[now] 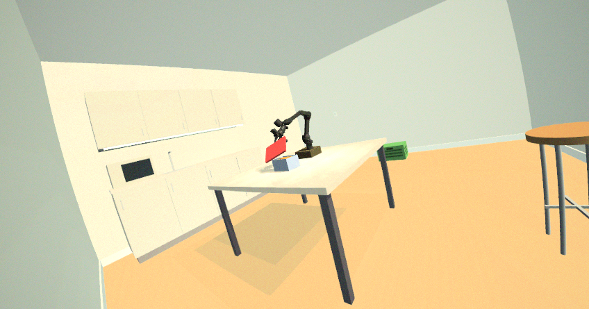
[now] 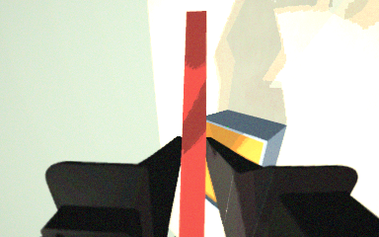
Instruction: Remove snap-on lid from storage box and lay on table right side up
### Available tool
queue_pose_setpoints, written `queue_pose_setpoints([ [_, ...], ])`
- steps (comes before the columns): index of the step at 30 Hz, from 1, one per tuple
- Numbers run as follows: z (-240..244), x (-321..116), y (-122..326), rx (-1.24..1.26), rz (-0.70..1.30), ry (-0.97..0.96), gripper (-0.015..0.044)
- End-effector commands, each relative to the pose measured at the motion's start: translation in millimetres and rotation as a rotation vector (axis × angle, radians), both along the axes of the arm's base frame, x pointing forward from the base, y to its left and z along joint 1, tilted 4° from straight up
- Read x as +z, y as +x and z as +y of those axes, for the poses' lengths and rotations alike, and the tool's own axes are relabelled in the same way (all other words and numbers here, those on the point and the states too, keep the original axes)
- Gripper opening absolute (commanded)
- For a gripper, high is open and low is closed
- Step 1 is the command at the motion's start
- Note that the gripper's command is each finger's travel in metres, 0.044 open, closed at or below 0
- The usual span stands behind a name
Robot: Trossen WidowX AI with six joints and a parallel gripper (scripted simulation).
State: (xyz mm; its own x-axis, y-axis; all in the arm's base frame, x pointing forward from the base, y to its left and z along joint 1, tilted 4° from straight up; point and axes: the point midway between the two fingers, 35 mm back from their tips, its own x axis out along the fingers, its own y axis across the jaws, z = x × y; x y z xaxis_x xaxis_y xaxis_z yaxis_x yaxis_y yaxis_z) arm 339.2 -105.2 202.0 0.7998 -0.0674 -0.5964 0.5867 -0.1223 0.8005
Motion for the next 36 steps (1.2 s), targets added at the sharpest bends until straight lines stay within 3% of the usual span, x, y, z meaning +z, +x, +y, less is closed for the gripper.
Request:
queue_pose_setpoints([
  [1,-8,4,1,0.006,-0.012,-0.006,0.0000],
  [36,-77,0,-9,0.006,-0.010,-0.013,0.0000],
])
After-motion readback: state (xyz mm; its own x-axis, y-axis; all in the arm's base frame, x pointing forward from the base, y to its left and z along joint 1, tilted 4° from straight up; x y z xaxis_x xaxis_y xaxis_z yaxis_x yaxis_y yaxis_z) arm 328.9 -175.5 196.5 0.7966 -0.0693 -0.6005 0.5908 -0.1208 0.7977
